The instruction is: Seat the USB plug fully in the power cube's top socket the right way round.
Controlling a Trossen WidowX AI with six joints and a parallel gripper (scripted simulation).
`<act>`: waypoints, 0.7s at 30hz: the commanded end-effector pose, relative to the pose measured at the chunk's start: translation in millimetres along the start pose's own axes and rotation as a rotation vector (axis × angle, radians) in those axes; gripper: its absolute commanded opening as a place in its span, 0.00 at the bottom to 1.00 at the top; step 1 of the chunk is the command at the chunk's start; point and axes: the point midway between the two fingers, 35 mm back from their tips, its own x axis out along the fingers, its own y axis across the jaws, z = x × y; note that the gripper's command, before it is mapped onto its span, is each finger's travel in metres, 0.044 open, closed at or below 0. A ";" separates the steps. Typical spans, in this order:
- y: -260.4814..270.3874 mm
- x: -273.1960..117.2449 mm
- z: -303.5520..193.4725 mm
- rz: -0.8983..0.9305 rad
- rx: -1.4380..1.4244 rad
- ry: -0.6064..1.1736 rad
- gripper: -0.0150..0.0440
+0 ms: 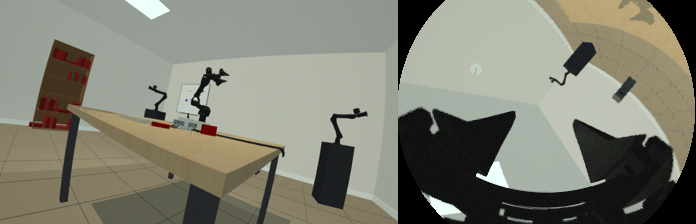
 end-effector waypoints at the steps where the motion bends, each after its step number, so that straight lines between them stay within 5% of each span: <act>1: 2.4 0.7 1.1 0.007 0.022 -0.004 0.98; 9: 106.0 14.0 61.7 0.373 0.988 -0.064 1.00; 21: 190.9 -13.0 139.4 0.839 1.869 0.150 1.00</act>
